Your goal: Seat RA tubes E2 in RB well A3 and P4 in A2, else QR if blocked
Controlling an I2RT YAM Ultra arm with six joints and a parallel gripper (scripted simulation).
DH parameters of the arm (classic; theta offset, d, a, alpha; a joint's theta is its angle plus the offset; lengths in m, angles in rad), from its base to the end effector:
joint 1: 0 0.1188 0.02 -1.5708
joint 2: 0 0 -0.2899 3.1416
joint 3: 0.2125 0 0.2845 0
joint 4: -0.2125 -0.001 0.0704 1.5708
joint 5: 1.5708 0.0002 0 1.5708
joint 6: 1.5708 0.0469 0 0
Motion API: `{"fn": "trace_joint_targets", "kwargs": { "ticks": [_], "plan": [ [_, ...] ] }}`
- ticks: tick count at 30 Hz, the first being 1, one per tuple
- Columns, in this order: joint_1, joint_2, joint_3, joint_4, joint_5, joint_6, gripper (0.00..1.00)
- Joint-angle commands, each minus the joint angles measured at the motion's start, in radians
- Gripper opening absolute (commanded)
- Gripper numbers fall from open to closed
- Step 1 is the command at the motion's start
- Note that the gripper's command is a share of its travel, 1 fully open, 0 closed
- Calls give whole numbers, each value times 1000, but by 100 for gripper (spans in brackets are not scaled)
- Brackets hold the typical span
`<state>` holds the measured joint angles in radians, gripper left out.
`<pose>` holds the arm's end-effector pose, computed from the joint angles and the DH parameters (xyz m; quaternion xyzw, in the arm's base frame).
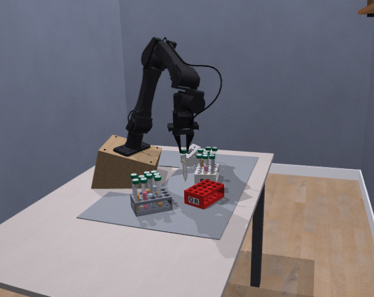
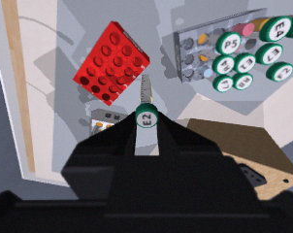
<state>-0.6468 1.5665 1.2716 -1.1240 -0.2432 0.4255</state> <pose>0.2625 -0.1828 0.2707 0.4977 0.8556 0.1119 0.0882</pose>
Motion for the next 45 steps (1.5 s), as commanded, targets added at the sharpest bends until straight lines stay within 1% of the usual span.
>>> {"fn": "trace_joint_targets", "kwargs": {
  "ticks": [1,12,13,40,41,45],
  "plan": [
    [3,19,45,-15,3,14,0],
    [30,80,124,-28,12,34,0],
    [20,64,106,-17,4,27,0],
    [20,64,106,-17,4,27,0],
    [19,83,128,-29,12,33,0],
    [5,92,139,-32,12,21,0]
  ]
}}
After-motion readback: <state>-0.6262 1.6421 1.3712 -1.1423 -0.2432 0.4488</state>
